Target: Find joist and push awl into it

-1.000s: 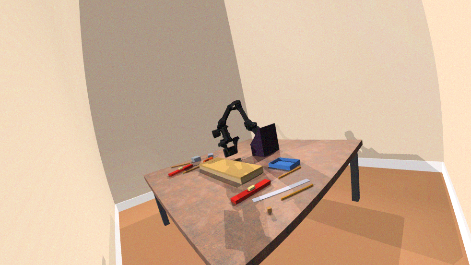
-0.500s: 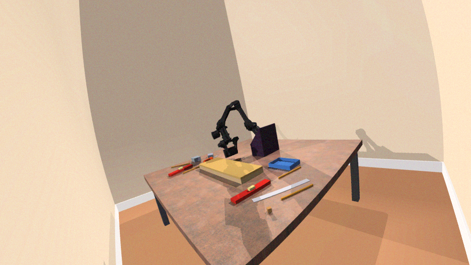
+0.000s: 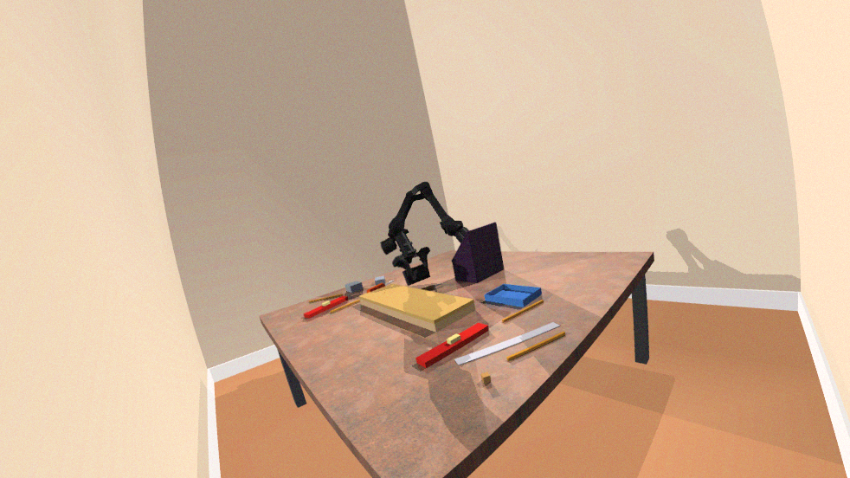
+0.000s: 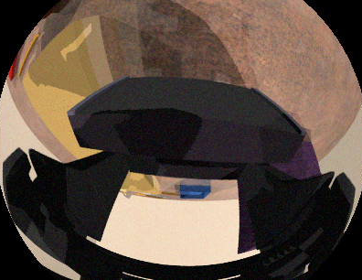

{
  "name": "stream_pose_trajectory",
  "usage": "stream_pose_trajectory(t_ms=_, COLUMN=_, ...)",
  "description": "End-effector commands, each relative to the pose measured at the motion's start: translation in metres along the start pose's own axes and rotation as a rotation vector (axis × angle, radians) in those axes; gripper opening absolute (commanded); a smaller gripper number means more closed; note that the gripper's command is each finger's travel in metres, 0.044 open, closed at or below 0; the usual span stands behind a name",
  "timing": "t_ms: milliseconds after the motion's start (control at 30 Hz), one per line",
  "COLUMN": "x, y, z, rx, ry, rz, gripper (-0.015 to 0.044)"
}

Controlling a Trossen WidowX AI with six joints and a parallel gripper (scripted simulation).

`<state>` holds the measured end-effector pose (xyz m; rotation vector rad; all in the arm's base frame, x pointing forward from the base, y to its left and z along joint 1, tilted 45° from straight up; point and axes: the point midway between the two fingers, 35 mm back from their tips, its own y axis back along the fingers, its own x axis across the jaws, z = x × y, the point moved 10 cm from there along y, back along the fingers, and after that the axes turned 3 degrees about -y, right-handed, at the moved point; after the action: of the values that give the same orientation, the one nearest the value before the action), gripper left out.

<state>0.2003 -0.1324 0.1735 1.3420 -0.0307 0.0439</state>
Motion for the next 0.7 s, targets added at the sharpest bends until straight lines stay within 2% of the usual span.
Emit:
stream_pose_trajectory(t_ms=0, x=0.001, y=0.001, z=0.002, rx=0.023, ry=0.005, rz=0.002, gripper=0.0000)
stream_pose_trajectory(t_ms=667, x=0.002, y=-0.001, z=0.021, rx=0.176, ry=0.008, rz=-0.008, gripper=0.0000)
